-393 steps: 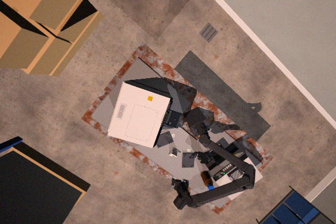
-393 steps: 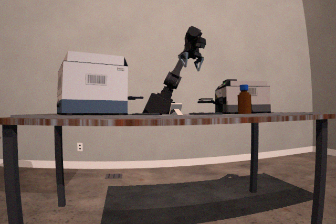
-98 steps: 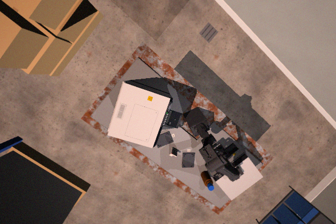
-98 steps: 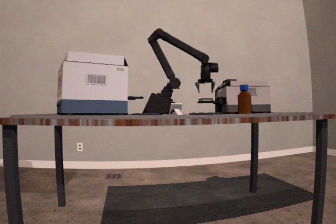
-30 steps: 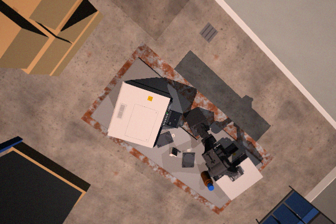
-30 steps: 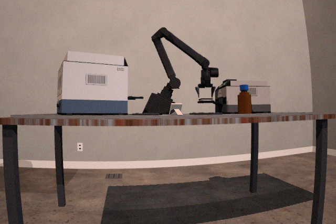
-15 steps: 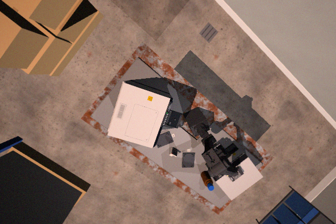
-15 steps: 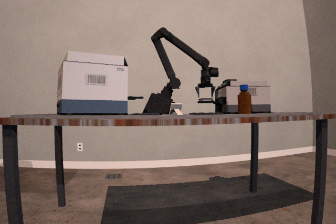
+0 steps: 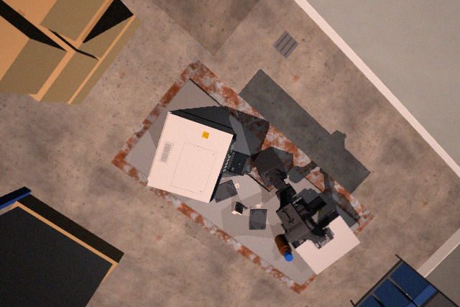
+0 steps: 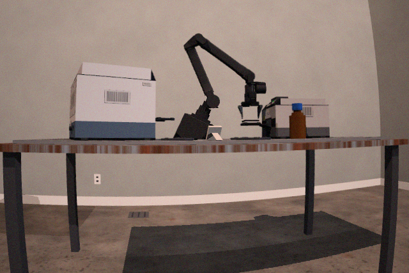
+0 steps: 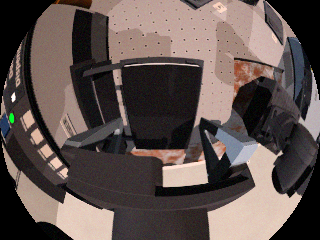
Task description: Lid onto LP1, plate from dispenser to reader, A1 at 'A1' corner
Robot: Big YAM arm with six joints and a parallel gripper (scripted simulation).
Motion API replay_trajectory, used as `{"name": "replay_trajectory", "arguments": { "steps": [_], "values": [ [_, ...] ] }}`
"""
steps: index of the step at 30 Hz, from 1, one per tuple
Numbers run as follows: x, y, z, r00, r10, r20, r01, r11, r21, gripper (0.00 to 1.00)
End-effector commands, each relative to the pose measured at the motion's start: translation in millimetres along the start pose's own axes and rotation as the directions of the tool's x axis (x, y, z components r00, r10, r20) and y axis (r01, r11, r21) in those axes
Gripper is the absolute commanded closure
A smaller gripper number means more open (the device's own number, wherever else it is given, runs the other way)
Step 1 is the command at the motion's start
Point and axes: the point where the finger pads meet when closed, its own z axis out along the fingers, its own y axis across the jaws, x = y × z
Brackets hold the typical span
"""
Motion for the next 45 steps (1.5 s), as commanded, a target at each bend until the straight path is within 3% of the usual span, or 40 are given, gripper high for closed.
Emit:
{"name": "replay_trajectory", "arguments": {
  "steps": [1,10,45],
  "values": [
    [-4.6,5.1,-6.9,1.000,0.025,0.008,-0.025,1.000,-0.015,0.00],
    [-3.8,-3.2,-1.1,1.000,0.022,0.008,-0.022,1.000,0.003,0.00],
    [-2.9,3.1,-4.3,1.000,0.019,0.006,-0.019,1.000,-0.009,0.00]
  ]
}}
